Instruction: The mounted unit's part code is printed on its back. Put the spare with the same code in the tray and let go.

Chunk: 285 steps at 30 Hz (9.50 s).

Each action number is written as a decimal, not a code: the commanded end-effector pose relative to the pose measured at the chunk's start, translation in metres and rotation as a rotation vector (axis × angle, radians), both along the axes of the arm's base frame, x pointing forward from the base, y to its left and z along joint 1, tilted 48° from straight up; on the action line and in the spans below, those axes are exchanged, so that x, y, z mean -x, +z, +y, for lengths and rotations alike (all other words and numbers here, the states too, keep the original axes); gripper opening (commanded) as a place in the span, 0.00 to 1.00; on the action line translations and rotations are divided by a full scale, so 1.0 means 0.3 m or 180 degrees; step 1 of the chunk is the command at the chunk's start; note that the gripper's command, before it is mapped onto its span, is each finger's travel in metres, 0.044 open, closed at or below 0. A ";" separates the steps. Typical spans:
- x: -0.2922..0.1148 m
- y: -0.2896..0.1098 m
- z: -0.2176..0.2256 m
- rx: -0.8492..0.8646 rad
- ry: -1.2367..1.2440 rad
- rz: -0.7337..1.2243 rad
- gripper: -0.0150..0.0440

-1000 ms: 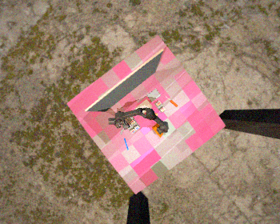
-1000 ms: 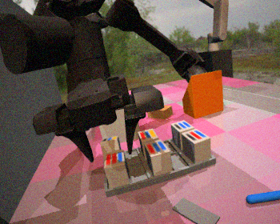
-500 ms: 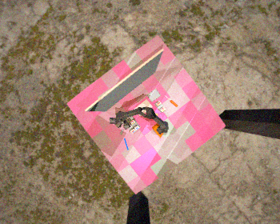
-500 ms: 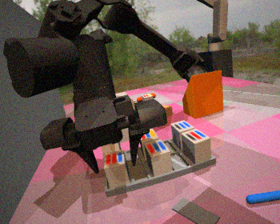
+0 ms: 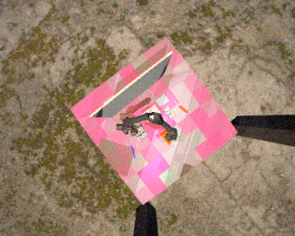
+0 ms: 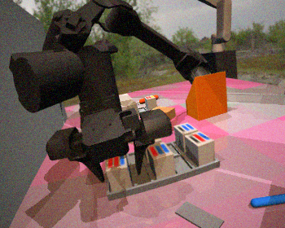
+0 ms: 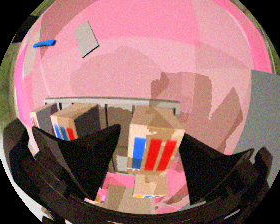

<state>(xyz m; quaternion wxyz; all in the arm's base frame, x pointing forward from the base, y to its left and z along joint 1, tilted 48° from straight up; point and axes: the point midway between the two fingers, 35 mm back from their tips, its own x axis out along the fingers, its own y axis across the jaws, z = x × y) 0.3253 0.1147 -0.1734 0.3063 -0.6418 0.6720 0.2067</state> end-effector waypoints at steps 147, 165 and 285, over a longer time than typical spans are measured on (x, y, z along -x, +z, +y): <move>0.026 1.294 -0.628 0.0118 0.0075 0.0043 0.25; 0.018 1.260 -0.663 0.0097 0.0064 0.0042 0.25; 0.026 1.049 -0.917 0.0064 0.0012 0.0016 0.25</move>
